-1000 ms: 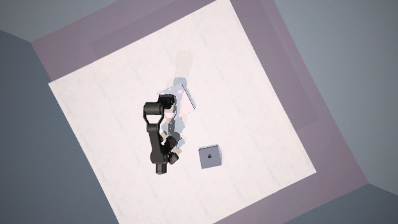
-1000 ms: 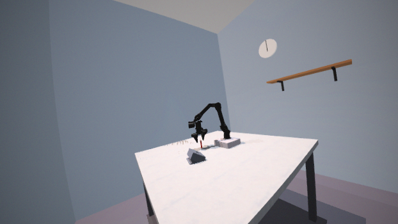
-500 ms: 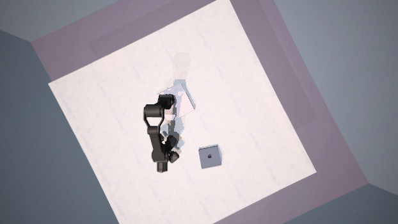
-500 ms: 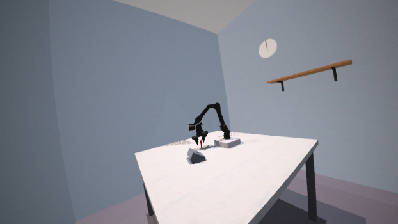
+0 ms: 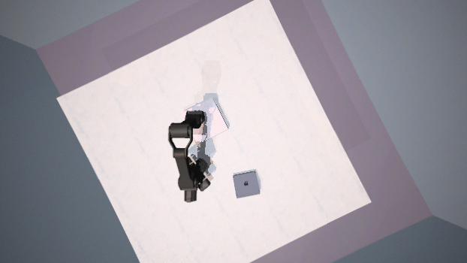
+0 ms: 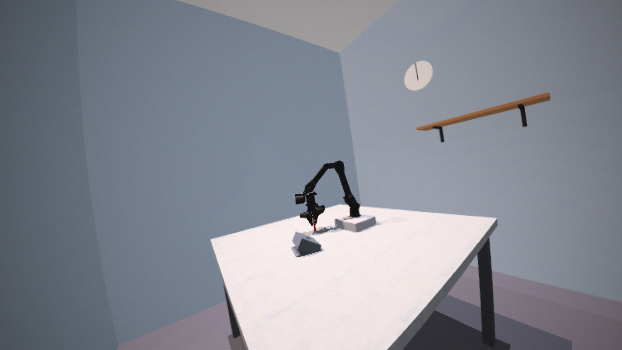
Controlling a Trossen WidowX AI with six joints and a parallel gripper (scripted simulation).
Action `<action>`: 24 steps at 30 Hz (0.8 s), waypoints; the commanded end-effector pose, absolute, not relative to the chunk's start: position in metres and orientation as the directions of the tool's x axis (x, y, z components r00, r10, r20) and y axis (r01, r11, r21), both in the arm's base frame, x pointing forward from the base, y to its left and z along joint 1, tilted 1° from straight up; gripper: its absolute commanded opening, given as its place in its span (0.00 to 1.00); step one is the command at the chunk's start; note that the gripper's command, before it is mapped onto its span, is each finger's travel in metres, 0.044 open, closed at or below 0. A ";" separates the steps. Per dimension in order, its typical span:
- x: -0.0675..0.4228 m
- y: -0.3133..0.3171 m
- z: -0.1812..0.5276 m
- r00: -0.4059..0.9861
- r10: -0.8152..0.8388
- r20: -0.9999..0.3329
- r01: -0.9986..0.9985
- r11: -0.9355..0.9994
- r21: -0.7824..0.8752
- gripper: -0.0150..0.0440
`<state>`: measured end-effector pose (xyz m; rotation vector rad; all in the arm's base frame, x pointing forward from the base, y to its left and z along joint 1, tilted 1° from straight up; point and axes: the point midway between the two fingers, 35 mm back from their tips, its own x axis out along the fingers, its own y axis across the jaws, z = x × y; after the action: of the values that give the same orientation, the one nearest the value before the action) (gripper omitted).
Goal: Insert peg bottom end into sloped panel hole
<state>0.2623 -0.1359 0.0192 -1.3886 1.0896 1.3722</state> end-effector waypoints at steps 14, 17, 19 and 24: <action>0.262 -0.136 0.020 0.007 -0.007 -1.000 -0.973 -0.233 -0.005 0.25; 0.263 -0.136 0.024 0.007 -0.007 -1.000 -0.972 -0.233 -0.005 0.25; 0.263 -0.137 0.030 0.006 -0.007 -1.000 -0.972 -0.233 -0.005 0.25; 0.264 -0.137 0.051 0.006 -0.005 -1.000 -0.972 -0.235 -0.004 0.25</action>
<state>0.2613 -0.1355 0.0371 -1.3740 1.0940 1.3885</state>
